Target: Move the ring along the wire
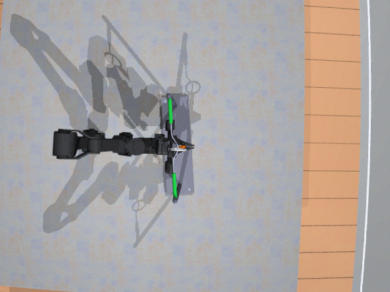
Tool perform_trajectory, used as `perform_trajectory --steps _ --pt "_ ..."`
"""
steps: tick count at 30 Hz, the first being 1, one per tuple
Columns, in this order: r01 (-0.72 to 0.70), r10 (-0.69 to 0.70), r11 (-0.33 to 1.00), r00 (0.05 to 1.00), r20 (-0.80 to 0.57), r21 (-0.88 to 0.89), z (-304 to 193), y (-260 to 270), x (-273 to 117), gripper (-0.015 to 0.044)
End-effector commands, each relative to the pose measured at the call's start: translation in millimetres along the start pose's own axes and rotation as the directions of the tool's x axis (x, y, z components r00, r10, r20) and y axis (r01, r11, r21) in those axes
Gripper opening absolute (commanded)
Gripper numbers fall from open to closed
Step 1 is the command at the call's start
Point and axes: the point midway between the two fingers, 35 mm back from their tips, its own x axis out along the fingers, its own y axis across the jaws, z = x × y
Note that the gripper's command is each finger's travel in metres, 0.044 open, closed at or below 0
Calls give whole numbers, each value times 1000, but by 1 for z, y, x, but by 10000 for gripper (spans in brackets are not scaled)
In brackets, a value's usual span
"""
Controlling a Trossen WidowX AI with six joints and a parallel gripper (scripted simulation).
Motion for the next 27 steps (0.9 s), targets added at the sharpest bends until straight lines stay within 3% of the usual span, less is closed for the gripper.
perform_trajectory --steps 1,17,27 --pt "-87 87 996 996 4 -31 1 1 0 -150" --pt "-440 442 886 897 -25 -142 0 8 -2 -150" --pt "-516 517 841 855 -38 -164 -2 15 -8 -150"
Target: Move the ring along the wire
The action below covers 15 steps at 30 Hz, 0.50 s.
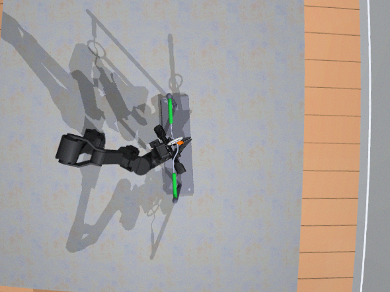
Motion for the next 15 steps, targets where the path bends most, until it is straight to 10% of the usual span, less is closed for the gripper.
perform_trajectory --steps 1,15 --pt "-16 16 1000 1000 5 -10 2 3 1 -150" --pt "57 -56 998 998 -41 20 2 15 -5 -150"
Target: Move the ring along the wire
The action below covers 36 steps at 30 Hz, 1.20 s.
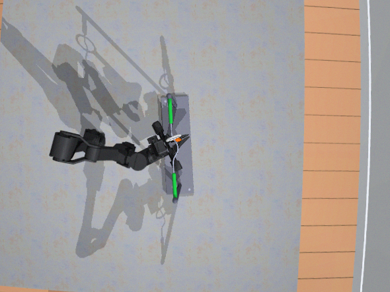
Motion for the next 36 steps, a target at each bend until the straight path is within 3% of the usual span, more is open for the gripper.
perform_trajectory --steps 1,19,36 --pt "27 -27 1000 999 -27 7 1 4 -4 -150" --pt "209 -187 974 959 -212 89 3 30 -21 -150" --pt "307 -273 943 934 -229 131 5 54 -14 -150"
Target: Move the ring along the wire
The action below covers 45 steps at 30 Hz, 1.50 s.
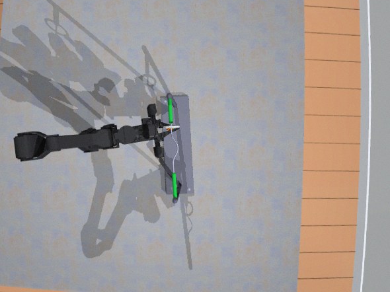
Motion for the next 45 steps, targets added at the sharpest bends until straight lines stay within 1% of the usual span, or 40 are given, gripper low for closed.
perform_trajectory --steps 1,27,45 --pt "9 -9 1000 1000 3 7 0 3 0 -150" --pt "2 -2 1000 1000 7 14 1 30 3 -150" --pt "1 -1 1000 1000 7 14 -14 31 6 -150"
